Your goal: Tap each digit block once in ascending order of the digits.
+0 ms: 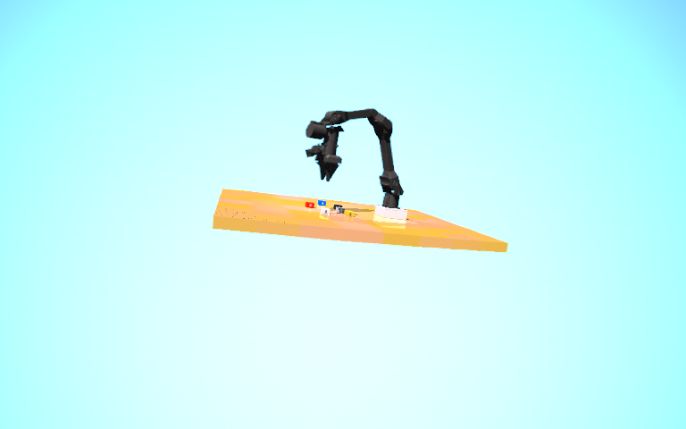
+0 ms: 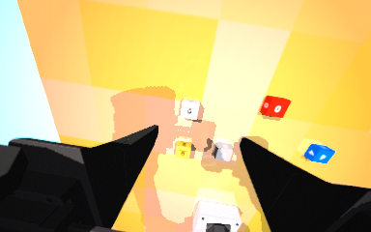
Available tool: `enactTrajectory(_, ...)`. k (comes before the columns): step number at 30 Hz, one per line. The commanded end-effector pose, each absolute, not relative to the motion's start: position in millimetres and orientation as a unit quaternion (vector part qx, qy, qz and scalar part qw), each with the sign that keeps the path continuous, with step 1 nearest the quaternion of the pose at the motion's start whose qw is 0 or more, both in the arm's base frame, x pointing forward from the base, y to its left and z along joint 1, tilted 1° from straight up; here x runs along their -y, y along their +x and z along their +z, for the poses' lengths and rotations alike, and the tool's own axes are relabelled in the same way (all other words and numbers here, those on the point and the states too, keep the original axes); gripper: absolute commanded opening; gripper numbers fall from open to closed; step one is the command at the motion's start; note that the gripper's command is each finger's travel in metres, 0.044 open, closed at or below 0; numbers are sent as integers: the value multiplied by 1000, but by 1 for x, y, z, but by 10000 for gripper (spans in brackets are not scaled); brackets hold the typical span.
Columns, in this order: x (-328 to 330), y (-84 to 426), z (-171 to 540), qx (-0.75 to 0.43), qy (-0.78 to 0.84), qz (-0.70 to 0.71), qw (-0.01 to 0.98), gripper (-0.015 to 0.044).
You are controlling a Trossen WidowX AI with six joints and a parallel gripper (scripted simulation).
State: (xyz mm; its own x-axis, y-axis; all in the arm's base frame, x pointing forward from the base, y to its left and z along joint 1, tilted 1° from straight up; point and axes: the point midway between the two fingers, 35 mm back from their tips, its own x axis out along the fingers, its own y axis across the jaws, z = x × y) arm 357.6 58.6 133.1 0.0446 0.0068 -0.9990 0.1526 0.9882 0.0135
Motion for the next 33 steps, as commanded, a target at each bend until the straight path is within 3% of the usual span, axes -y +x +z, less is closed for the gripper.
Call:
enactTrajectory(1,2,363,133,-689,64,-63,719,400)
enactTrajectory(7,79,355,133,-689,61,-66,719,400)
enactTrajectory(31,79,355,133,-689,61,-66,719,400)
enactTrajectory(33,79,357,123,-689,61,-66,719,348)
